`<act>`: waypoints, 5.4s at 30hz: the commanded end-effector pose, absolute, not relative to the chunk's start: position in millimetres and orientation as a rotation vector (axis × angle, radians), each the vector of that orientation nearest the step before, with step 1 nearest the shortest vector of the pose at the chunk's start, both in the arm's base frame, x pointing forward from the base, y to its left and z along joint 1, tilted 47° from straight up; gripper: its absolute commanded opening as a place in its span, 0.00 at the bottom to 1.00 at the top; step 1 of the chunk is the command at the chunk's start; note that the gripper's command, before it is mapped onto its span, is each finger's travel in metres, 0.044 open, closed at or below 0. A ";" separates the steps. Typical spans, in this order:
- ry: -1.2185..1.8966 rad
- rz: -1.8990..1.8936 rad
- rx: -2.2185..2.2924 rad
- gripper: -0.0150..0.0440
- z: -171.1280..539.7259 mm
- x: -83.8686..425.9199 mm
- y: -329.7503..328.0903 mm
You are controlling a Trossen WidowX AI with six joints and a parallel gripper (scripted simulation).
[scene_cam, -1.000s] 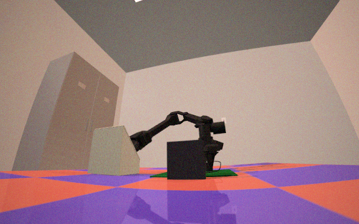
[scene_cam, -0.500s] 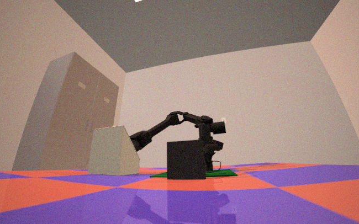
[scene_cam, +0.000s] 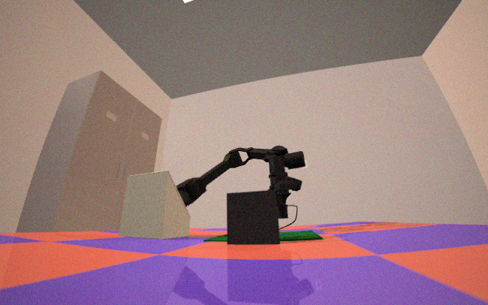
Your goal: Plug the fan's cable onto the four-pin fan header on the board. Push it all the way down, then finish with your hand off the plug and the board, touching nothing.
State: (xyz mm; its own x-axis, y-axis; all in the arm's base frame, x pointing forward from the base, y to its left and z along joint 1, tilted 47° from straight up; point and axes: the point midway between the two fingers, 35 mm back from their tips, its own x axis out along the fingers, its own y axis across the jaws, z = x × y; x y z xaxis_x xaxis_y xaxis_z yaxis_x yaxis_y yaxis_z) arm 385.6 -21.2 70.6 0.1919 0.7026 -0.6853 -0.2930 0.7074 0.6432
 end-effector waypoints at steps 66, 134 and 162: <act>1.551 -0.178 1.489 0.25 39.7 320.0 -34.7; 1.551 -0.177 1.491 0.25 23.0 326.6 -16.1; 1.551 -0.178 1.492 0.25 20.1 327.0 -13.3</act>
State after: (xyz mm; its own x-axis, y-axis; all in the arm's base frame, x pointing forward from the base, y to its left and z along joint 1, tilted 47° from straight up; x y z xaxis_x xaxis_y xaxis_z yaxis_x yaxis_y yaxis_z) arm 327.0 -14.5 20.6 0.1868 0.6996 -0.6897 0.8388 0.2519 0.4827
